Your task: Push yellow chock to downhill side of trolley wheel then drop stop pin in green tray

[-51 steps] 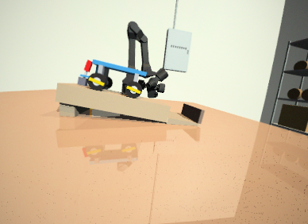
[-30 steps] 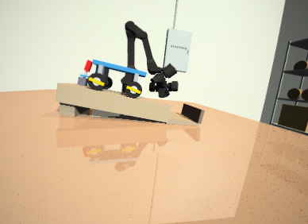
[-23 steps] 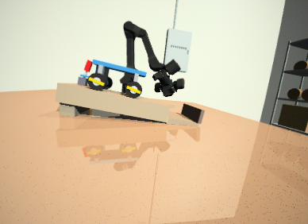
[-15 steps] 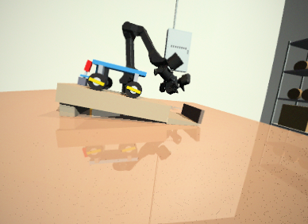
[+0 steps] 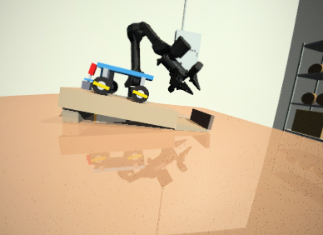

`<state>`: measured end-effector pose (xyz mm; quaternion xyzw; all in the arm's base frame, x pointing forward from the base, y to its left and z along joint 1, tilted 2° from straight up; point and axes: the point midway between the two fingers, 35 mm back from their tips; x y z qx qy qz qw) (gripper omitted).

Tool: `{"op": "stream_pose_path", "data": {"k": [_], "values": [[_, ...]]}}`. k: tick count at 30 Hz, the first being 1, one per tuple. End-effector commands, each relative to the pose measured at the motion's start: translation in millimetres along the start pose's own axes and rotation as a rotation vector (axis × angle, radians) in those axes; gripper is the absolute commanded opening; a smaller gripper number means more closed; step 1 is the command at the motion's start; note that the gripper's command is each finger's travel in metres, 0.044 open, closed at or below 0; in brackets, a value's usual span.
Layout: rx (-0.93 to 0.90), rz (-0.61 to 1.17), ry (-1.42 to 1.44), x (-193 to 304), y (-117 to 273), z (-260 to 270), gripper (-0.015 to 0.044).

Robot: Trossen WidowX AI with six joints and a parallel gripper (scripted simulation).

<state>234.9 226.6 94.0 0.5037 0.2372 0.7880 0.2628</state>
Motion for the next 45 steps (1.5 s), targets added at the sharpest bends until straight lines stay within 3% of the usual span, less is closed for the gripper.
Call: {"op": "stream_pose_path", "data": {"k": [1, 22, 32, 45], "values": [[-0.098, -0.095, 0.007, -23, 25, 31, 0.019], [-0.417, -0.531, 0.08, -132, 171, 103, 0.019], [-0.385, -0.79, 0.184, -170, 229, 97, 0.019], [-0.208, -1.126, 0.258, -212, 312, 62, 0.019]]}}
Point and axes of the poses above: the point midway between the two fingers, 35 mm back from their tips, its own y axis back along the fingers, its own z axis across the jaws, x = y × z, and after that the axes turned 13 degrees about -y, right-handed
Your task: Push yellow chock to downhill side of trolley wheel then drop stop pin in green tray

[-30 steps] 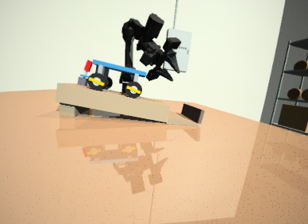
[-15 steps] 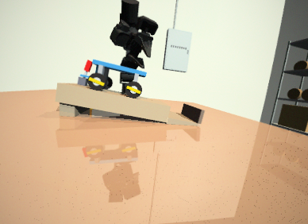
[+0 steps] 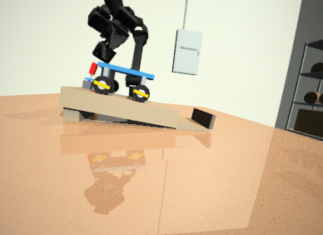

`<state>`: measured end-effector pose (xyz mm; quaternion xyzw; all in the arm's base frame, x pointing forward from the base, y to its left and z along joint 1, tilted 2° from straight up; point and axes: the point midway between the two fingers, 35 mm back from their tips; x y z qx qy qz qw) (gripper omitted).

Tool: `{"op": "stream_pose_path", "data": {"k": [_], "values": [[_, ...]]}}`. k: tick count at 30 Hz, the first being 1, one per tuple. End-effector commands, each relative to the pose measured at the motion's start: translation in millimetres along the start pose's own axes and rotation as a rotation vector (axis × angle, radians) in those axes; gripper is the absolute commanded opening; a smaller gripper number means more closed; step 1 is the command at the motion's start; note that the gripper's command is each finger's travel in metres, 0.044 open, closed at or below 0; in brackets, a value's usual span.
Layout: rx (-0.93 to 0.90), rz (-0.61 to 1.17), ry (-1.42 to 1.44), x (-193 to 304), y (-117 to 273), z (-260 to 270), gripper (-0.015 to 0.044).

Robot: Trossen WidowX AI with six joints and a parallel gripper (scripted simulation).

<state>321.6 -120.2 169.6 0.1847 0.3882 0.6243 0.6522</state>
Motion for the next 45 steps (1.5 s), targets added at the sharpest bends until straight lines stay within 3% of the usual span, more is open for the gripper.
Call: {"op": "stream_pose_path", "data": {"k": [1, 13, 26, 45], "values": [[0.056, -0.069, 0.048, -23, 8, -13, 0.019], [0.251, -0.079, -0.017, -53, 12, -69, 0.019], [0.749, 0.148, -0.323, -25, 66, -171, 0.019], [0.755, 0.152, -0.327, -16, 42, -193, 0.019]]}}
Point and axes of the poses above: the point midway between the two fingers, 35 mm back from their tips, its own y axis back along the fingers, its own z axis across the jaws, x = y × z, and after that the axes turned 13 degrees about -y, right-handed
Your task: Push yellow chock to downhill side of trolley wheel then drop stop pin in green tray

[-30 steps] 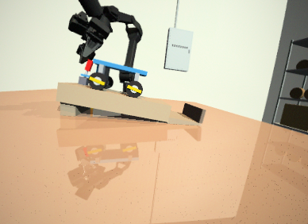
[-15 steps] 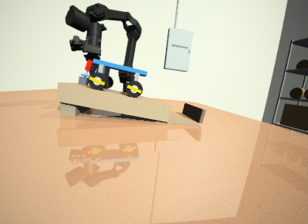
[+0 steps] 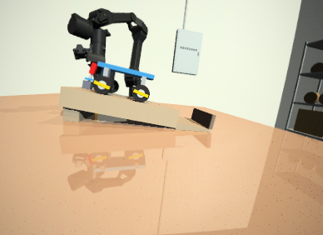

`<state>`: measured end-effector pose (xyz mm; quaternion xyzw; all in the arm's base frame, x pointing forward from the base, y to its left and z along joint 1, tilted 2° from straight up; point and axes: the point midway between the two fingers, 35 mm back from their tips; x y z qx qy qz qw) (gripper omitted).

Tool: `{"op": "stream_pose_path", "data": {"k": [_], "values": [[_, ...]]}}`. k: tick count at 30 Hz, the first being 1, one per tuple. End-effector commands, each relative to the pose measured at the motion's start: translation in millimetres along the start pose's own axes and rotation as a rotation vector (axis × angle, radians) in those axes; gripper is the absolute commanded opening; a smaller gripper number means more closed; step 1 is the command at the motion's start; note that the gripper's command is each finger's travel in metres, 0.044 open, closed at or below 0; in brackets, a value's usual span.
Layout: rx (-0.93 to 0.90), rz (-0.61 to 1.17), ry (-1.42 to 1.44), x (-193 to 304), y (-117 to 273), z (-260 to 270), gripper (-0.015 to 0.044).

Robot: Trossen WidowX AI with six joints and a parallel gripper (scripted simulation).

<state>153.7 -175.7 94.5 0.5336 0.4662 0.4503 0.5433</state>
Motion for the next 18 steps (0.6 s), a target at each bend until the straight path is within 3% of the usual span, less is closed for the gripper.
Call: {"op": "stream_pose_path", "data": {"k": [1, 18], "values": [[0.005, -0.003, -0.006, 0, -14, -1, 0.019], [0.005, -0.003, -0.006, 0, -37, -2, 0.019]]}}
Point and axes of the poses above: the point midway between the two fingers, 35 mm back from their tips, its own y axis back along the fingers, its own z axis across the jaws, x = y × z, and after that the axes turned 13 degrees about -y, right-handed
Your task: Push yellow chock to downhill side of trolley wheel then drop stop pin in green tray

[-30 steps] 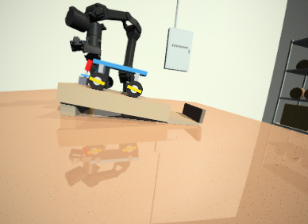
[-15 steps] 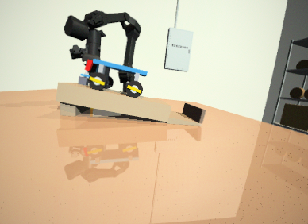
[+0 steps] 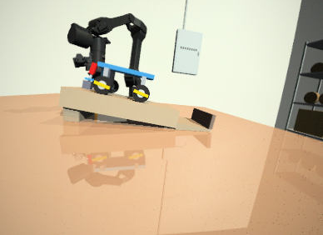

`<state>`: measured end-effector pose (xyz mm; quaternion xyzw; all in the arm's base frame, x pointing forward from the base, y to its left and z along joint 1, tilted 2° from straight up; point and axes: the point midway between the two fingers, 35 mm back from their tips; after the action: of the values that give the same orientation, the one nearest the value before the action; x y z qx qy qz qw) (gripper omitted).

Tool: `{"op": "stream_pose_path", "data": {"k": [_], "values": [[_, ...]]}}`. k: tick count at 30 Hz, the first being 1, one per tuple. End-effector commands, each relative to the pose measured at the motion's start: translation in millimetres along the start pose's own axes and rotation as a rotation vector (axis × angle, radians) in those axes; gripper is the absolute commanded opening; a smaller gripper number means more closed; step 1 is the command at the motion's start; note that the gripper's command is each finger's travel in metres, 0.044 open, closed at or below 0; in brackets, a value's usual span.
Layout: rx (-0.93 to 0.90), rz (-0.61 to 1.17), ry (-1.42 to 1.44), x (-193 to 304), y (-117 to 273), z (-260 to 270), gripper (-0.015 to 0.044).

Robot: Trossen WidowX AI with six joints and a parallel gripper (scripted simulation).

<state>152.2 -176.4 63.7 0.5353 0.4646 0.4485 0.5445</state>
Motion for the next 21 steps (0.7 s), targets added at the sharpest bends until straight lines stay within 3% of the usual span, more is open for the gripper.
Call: {"op": "stream_pose_path", "data": {"k": [1, 21], "values": [[0.004, -0.003, 0.0, 0, -8, -1, 0.019], [0.005, -0.003, 0.0, 0, -31, -1, 0.019]]}}
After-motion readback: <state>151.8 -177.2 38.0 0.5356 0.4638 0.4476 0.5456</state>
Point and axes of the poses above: the point midway between the two fingers, 35 mm back from their tips, its own y axis back along the fingers, its own z axis across the jaws, x = y × z, and after that the axes turned 13 degrees about -y, right-handed
